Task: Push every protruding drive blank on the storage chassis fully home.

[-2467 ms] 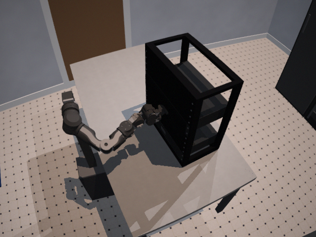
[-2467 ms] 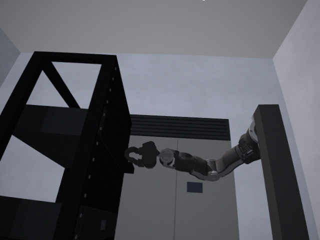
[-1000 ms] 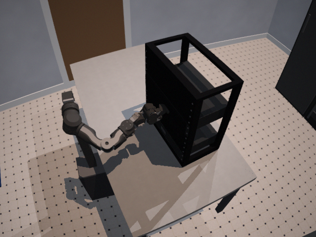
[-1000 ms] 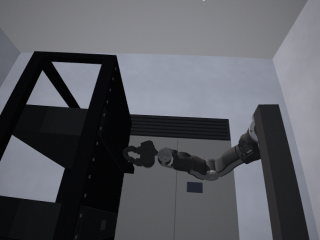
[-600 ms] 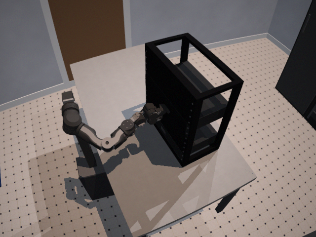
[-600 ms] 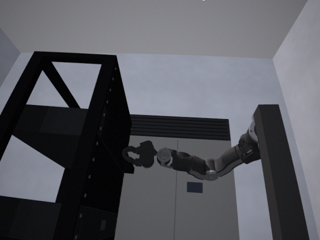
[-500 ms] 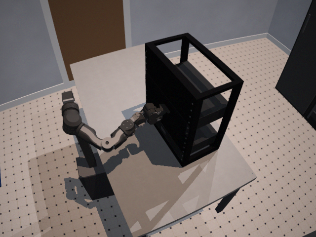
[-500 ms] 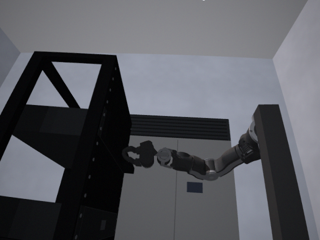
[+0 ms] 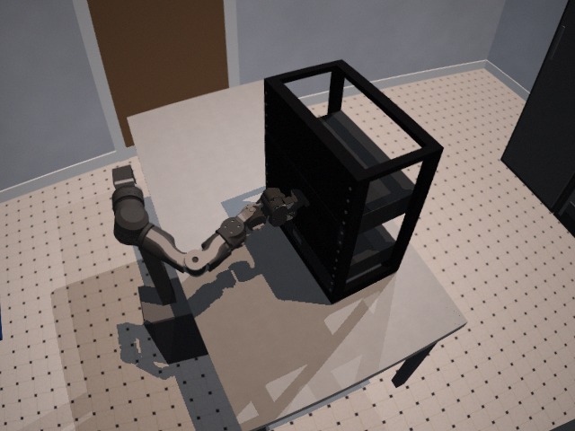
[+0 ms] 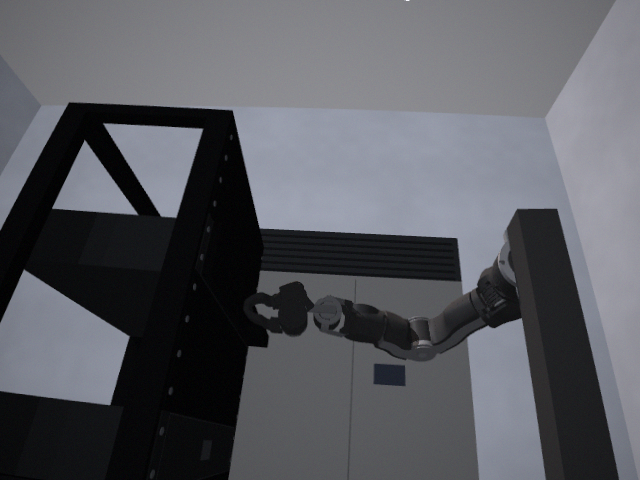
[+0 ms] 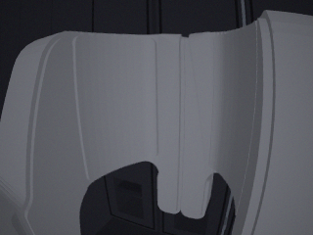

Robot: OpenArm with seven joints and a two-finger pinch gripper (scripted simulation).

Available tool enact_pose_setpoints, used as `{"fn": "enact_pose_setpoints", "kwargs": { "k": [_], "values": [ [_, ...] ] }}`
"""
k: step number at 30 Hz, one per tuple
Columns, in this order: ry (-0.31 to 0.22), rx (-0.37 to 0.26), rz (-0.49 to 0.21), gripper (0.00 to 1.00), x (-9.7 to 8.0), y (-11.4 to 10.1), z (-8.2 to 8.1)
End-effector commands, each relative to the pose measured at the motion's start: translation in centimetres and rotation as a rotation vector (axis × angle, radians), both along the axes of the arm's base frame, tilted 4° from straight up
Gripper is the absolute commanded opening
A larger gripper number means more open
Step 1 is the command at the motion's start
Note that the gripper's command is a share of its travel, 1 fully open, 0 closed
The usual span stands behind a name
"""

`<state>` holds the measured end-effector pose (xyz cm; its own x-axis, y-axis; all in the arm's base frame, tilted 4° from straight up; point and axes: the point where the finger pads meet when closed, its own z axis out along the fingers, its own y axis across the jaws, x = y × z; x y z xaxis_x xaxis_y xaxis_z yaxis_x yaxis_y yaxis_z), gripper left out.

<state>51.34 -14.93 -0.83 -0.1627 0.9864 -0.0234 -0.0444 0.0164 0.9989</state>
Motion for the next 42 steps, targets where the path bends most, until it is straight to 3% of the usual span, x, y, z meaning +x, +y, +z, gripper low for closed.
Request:
{"fn": "enact_pose_setpoints", "kwargs": {
  "k": [1, 21, 25, 35, 42],
  "values": [
    [-0.006, -0.001, 0.001, 0.00, 0.1, 0.1, 0.4],
    [-0.011, -0.001, 0.004, 0.00, -0.8, 0.1, 0.6],
    [-0.012, -0.001, 0.004, 0.00, -2.4, -0.1, 0.5],
    [-0.013, -0.002, 0.003, 0.00, -8.7, -1.1, 0.3],
    [-0.013, -0.002, 0.003, 0.00, -10.4, -1.4, 0.2]
  ]
}}
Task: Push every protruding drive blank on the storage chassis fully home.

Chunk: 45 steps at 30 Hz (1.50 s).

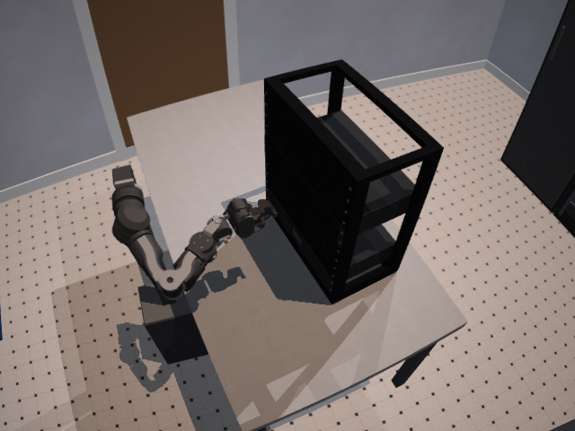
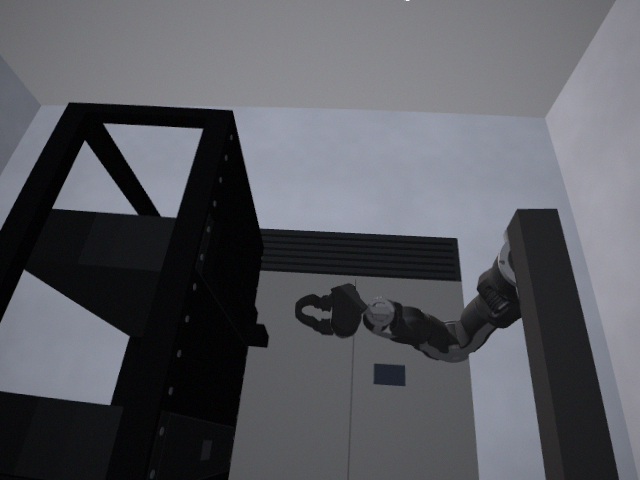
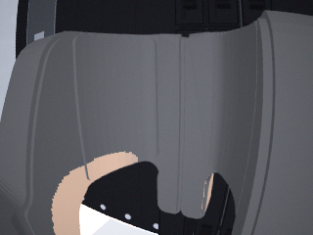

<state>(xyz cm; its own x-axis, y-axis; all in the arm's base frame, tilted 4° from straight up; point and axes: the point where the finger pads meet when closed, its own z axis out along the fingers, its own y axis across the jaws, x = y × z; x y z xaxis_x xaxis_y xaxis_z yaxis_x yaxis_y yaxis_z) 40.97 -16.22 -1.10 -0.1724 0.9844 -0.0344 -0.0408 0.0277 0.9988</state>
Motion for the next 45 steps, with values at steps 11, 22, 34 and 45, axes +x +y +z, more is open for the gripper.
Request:
{"fn": "enact_pose_setpoints", "kwargs": {
  "k": [11, 22, 34, 45],
  "values": [
    [-0.015, 0.010, -0.008, 0.00, -0.5, -0.4, 2.5],
    [-0.013, 0.011, -0.010, 0.00, 0.8, -0.4, 3.0],
    [-0.011, 0.011, -0.009, 0.00, 5.9, 0.5, 3.2],
    [-0.013, 0.011, -0.008, 0.00, 5.9, 0.6, 3.3]
  ]
}}
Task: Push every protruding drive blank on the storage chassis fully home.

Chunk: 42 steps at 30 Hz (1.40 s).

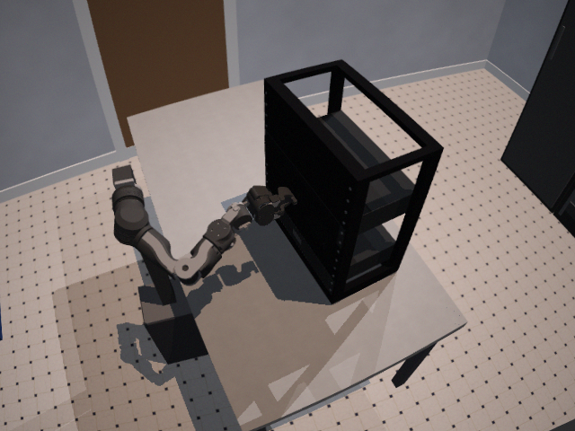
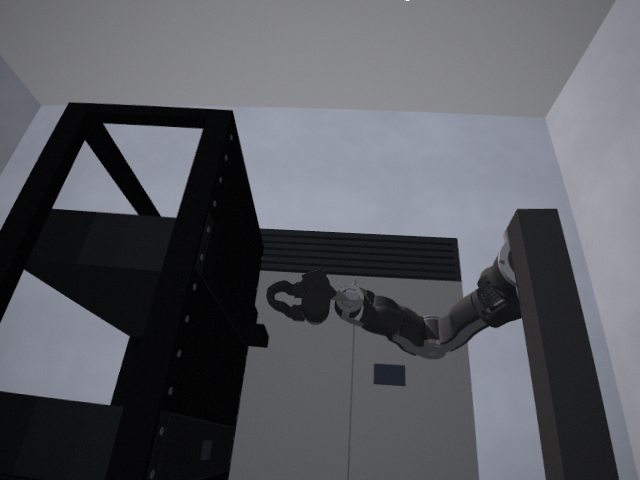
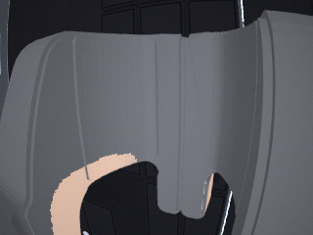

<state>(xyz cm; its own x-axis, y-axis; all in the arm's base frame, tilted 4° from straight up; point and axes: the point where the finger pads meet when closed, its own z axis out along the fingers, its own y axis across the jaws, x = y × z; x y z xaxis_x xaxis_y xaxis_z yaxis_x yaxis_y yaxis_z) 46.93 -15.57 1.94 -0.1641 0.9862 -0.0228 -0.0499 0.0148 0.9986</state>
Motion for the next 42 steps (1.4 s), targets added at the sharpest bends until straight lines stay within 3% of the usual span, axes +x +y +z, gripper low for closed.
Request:
{"fn": "enact_pose_setpoints", "kwargs": {
  "k": [1, 29, 42],
  "values": [
    [-0.004, -0.003, 0.000, 0.00, 0.0, -0.1, 0.3],
    [-0.004, -0.003, 0.000, 0.00, 0.0, 0.1, 0.2],
    [-0.004, -0.003, 0.001, 0.00, 0.9, 0.3, 0.2]
  ]
}}
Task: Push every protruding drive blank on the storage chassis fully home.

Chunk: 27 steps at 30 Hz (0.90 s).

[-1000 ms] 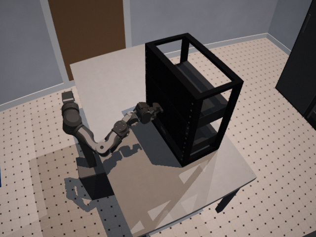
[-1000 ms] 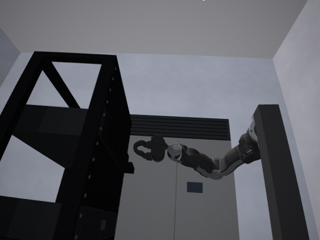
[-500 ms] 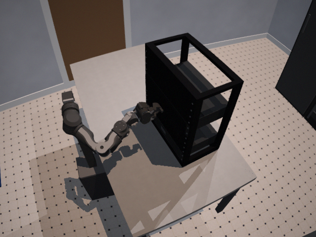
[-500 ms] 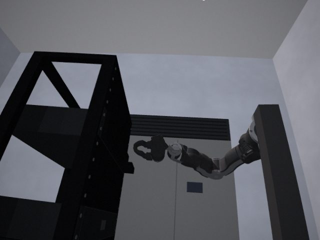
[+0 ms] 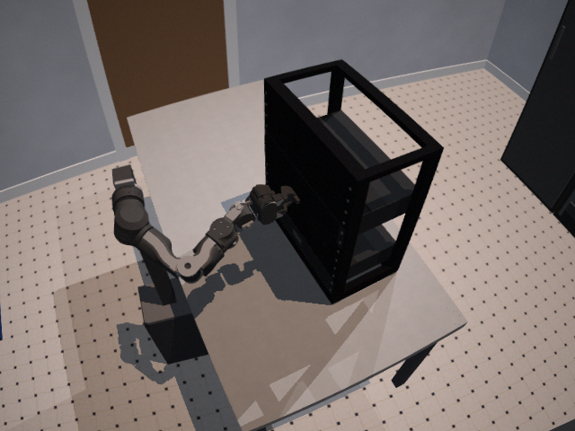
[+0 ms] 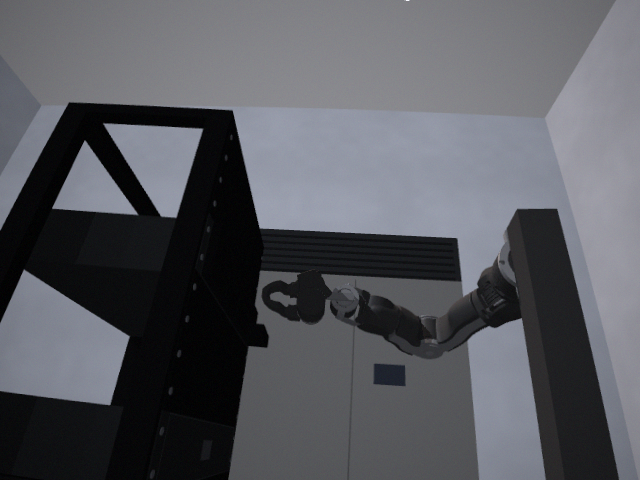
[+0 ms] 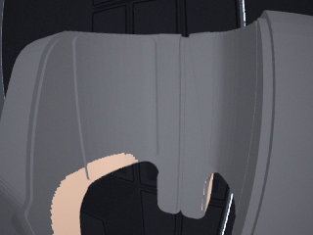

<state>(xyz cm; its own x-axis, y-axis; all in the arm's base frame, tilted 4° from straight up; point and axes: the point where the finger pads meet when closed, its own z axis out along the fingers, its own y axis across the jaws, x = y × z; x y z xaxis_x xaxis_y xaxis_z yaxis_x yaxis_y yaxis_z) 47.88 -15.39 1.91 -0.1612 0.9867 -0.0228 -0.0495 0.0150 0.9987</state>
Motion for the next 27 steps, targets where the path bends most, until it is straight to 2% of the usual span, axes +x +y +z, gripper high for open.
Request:
{"fn": "enact_pose_setpoints", "kwargs": {
  "k": [1, 9, 21, 27],
  "values": [
    [-0.004, -0.003, 0.003, 0.00, 0.0, 0.1, 0.3],
    [-0.002, -0.002, 0.002, 0.00, 0.8, 0.2, 0.3],
    [-0.003, -0.002, 0.003, 0.00, 1.0, 0.3, 0.3],
    [-0.001, -0.002, 0.002, 0.00, 1.8, 0.4, 0.3]
  ]
}}
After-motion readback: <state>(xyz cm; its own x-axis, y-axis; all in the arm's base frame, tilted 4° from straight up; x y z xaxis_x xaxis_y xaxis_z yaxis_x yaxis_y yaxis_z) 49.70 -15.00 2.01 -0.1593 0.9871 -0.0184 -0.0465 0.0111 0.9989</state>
